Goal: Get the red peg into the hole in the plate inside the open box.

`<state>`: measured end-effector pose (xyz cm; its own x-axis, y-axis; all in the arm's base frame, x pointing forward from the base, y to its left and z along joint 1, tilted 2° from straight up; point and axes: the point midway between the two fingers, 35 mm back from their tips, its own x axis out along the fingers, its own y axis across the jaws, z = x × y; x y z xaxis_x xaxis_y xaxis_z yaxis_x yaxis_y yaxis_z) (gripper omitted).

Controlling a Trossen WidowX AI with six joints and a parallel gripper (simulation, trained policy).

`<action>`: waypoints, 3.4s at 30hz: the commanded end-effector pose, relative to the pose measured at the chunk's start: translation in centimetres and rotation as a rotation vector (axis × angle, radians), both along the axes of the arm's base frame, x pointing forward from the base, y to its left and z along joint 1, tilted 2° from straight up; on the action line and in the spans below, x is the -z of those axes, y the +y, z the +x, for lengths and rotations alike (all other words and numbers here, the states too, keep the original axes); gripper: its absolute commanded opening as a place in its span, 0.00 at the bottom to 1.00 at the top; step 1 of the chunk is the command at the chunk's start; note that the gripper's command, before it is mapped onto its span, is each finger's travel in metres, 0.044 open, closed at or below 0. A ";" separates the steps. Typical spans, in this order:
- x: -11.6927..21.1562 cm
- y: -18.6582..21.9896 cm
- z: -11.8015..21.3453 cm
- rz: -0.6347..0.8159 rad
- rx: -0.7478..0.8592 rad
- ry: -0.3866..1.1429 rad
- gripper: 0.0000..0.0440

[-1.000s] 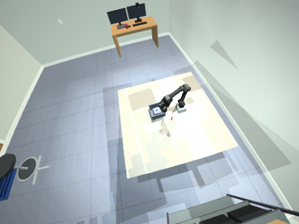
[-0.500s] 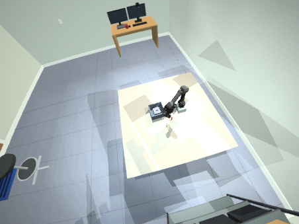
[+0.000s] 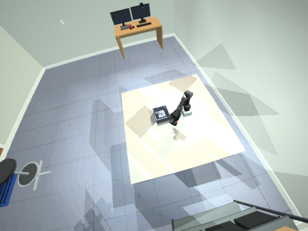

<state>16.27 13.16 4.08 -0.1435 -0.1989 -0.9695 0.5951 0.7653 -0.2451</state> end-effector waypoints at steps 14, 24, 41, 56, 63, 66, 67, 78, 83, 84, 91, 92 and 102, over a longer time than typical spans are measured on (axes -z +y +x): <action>6.5 0.8 0.4 0.054 -0.007 -0.042 0.83; 8.2 0.4 -0.2 0.027 0.009 0.004 0.24; 4.1 0.4 2.7 -0.014 0.006 -0.075 0.00; -1.7 -1.1 6.8 -0.046 0.065 -0.179 0.00; -3.5 -2.9 9.1 -0.063 0.137 -0.223 0.00; -4.0 -4.0 10.1 -0.069 0.166 -0.240 0.00; -4.1 -4.3 10.5 -0.070 0.174 -0.245 0.00; -4.3 -8.8 14.2 -0.078 0.236 -0.277 0.00; -3.7 -10.8 15.6 -0.070 0.239 -0.275 0.00; -3.5 -11.2 15.8 -0.066 0.237 -0.273 0.00; -1.9 -13.2 17.2 -0.032 0.209 -0.256 0.00; -1.6 -13.3 17.3 -0.026 0.203 -0.253 0.00; 1.7 -14.2 17.6 0.035 0.140 -0.191 0.26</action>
